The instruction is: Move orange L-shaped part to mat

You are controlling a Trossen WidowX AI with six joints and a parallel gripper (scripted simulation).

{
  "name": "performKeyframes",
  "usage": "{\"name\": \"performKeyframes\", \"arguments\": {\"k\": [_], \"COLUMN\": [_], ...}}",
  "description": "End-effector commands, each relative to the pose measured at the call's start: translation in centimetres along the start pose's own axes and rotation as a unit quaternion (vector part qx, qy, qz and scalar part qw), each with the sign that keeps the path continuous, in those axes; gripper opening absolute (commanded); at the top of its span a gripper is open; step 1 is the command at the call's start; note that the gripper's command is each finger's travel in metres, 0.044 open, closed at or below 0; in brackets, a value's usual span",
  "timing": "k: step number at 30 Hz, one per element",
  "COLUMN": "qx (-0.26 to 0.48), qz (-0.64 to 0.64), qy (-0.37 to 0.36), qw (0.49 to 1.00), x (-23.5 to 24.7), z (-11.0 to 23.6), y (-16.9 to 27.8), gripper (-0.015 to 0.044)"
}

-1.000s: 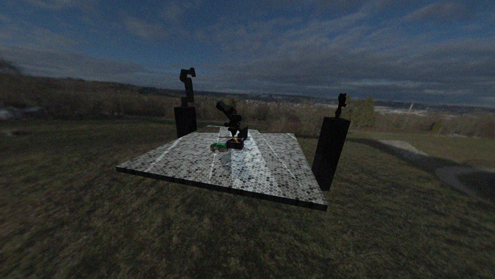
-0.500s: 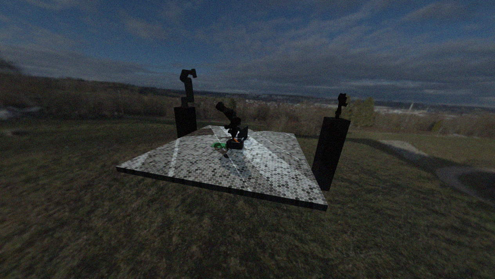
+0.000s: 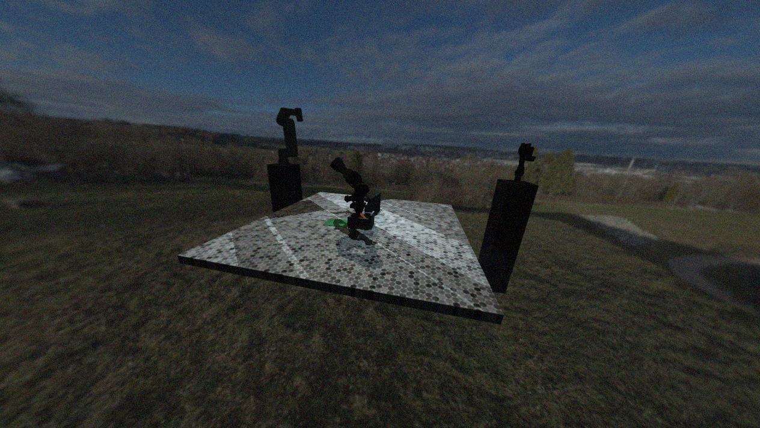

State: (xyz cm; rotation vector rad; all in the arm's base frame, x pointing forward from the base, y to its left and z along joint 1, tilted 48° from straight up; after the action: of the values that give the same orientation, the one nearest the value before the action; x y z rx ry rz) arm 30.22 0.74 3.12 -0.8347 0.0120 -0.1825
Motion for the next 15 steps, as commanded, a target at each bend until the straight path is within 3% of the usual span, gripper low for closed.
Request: {"name": "performKeyframes", "arguments": {"k": [1,5,15], "qx": [-0.003,0.0,0.0], "qz": [0.003,0.0,0.0], "qy": [0.002,0.0,0.0], "qw": [1.0,1.0,1.0], "x": [-0.12,-0.01,-0.01], "z": [-0.47,-0.07,-0.07], "y": [-0.09,-0.01,-0.01], "gripper": [0.028,0.0175,0.0108]}}
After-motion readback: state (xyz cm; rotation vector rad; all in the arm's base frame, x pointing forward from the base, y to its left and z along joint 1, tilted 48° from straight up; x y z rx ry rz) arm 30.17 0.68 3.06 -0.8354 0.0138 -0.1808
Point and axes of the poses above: the point midway between the two fingers, 35 mm back from their tips, its own z axis back along the fingers, its own x axis across the jaws, y = z × x, the point moved 4 cm from there along z, back along the fingers, and after that the axes turned 7 degrees about -z, right-handed, at the moved point
